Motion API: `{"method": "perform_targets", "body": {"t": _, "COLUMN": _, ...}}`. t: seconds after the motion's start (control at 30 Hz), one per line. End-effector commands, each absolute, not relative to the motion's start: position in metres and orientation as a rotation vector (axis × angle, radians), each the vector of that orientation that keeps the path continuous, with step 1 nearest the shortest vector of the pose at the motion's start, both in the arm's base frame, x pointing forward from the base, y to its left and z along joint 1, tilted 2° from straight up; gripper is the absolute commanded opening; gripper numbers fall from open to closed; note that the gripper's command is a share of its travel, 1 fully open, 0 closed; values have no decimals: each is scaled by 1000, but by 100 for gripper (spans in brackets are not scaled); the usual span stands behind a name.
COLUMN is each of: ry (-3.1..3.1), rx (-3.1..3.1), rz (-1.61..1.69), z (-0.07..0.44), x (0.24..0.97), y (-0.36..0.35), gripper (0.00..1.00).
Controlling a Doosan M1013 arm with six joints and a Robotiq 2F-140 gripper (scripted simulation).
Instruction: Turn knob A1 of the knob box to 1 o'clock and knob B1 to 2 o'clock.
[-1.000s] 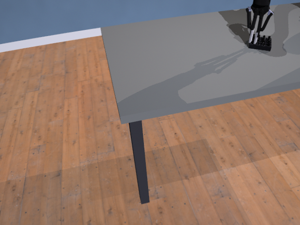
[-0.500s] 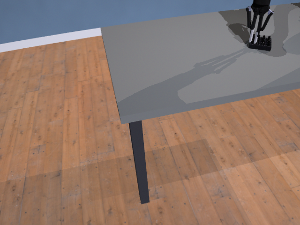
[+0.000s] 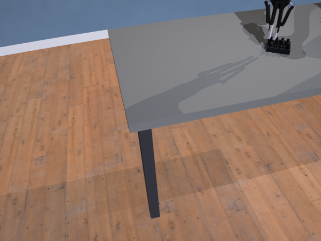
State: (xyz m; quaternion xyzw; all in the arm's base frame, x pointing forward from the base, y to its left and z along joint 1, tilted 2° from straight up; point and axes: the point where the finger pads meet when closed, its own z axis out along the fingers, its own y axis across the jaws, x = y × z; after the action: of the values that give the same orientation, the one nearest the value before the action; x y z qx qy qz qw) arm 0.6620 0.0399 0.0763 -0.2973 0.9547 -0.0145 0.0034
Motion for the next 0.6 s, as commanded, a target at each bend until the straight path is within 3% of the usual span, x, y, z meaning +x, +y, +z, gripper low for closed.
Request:
{"method": "perform_targets", "body": {"t": 0.0, "ry": 2993, "rx": -932, "rz": -45, "z": 78, "x": 662, "y": 40, "gripper": 12}}
{"method": "perform_targets", "body": {"t": 0.57, "ry": 2991, "rx": -938, "rz": -45, "z": 79, "x": 662, "y": 40, "gripper": 12}}
